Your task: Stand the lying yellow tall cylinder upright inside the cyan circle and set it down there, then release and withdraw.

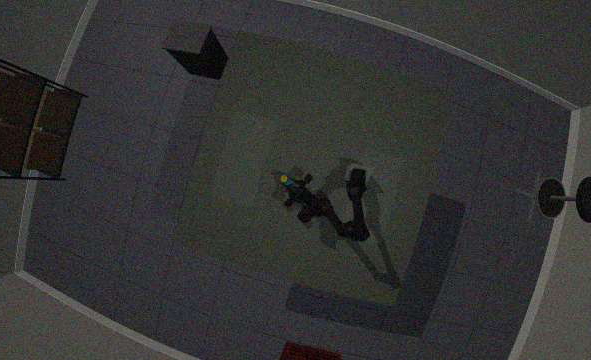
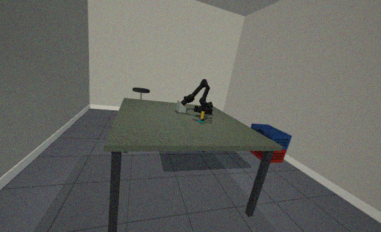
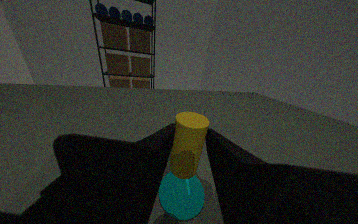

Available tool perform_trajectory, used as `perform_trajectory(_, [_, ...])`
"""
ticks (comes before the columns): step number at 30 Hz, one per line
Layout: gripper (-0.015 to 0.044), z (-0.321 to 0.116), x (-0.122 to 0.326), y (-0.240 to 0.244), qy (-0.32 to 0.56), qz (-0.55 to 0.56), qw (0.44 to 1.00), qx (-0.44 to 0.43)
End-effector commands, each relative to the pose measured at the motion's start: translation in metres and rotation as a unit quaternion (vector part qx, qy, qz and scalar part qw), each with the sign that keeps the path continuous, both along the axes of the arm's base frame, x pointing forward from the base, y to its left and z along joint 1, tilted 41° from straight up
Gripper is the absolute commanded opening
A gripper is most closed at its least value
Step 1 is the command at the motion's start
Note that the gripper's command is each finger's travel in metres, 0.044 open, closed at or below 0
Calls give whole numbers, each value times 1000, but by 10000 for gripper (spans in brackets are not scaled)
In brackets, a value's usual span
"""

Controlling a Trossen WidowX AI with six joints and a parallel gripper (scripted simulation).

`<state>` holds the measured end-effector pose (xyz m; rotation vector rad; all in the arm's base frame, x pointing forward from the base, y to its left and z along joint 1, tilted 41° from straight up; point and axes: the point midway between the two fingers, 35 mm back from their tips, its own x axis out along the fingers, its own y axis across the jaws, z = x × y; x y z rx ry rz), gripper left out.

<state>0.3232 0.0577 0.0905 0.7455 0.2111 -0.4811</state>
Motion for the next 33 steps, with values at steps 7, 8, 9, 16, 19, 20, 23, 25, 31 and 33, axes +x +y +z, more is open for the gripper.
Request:
perform_trajectory(7, [105, -19, -4, 15, 0, 0, 1000, -1])
perform_trajectory(8, [105, -22, -4, 18, 0, 0, 1000, -1])
perform_trajectory(9, [105, -24, -4, 20, 1, 1, 1000, -1])
perform_trajectory(16, [105, -28, -5, 24, 1, 1, 1000, -1])
perform_trajectory(19, [105, -28, -5, 24, 1, 1, 1000, -1])
perform_trajectory(20, [105, -28, -5, 24, 1, 1, 1000, -1])
perform_trajectory(23, [131, -28, -5, 24, 1, 1, 1000, -1])
perform_trajectory(25, [184, -28, -5, 24, 1, 1, 1000, -1])
perform_trajectory(31, [341, -28, -5, 24, 1, 1, 1000, -1])
perform_trajectory(33, [394, -28, -5, 24, 1, 1, 1000, -1])
